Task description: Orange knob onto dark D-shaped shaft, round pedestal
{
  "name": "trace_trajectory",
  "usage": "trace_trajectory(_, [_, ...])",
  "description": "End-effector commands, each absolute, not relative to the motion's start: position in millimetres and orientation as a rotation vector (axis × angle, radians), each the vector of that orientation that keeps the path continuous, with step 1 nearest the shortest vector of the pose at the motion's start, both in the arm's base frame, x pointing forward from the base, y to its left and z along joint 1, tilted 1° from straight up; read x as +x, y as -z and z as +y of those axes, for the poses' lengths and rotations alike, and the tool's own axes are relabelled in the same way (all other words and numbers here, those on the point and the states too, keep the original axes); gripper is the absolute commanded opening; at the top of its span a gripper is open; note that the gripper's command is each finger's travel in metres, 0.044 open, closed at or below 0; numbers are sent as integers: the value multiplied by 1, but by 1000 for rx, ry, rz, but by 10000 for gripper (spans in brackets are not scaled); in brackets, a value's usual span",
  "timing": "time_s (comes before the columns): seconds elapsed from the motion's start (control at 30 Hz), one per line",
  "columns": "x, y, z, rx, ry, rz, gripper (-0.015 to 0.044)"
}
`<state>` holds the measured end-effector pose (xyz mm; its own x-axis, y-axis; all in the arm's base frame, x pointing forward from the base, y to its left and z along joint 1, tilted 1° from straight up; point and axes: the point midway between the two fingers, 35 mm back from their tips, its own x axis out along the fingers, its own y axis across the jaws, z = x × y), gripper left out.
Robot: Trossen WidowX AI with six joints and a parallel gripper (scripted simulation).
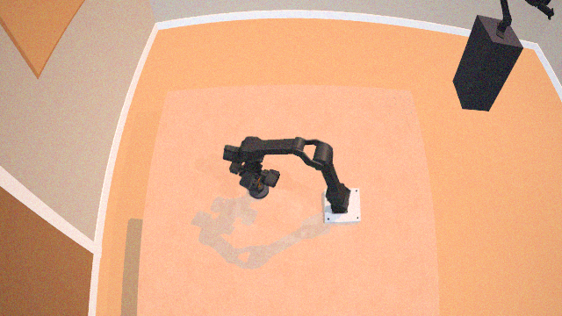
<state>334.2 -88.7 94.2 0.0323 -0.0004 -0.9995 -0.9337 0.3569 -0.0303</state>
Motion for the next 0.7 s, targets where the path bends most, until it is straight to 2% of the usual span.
trace_trajectory(0.0, [331,-94,-88,-952,-923,1336,0])
trace_trajectory(0.67, [326,-94,-87,-1111,-1079,1256,0])
